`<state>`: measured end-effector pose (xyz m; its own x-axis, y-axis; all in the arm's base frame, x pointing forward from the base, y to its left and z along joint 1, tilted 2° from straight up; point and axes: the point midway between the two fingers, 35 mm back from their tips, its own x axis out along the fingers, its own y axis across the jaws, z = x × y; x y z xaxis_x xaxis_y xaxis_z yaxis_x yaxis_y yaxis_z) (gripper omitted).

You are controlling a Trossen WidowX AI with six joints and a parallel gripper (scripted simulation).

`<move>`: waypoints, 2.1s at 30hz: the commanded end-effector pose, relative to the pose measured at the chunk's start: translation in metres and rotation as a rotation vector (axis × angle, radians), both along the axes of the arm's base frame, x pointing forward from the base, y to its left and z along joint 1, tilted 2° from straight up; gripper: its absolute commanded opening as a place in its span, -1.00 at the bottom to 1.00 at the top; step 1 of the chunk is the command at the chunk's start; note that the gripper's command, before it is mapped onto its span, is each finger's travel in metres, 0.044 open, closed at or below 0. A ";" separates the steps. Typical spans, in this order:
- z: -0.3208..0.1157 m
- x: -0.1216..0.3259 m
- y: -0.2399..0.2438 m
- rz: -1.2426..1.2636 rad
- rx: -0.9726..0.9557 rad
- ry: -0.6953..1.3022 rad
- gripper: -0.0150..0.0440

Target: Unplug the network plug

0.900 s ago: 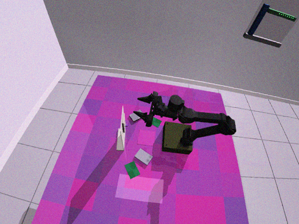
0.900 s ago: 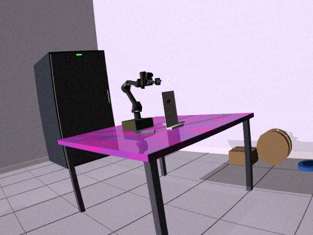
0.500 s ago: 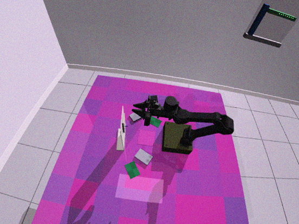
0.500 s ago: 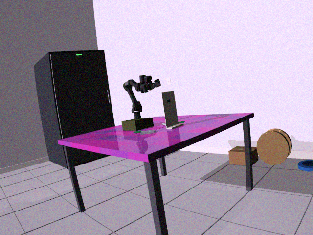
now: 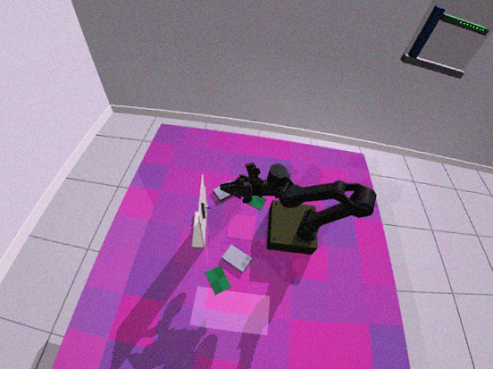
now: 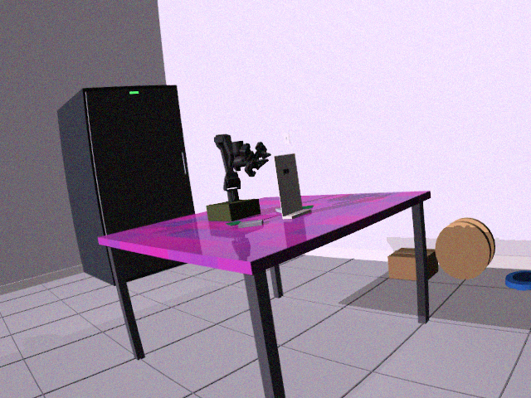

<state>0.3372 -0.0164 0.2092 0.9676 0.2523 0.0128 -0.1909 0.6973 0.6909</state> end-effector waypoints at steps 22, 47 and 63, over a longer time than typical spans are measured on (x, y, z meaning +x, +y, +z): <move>-0.081 -0.076 0.008 0.240 0.770 0.314 0.04; -0.080 -0.016 0.023 0.244 0.775 0.311 0.04; -0.079 0.010 0.028 0.245 0.775 0.309 0.04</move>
<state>0.3405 0.0112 0.1285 0.8744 0.4851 0.0090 0.0027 -0.0234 0.9997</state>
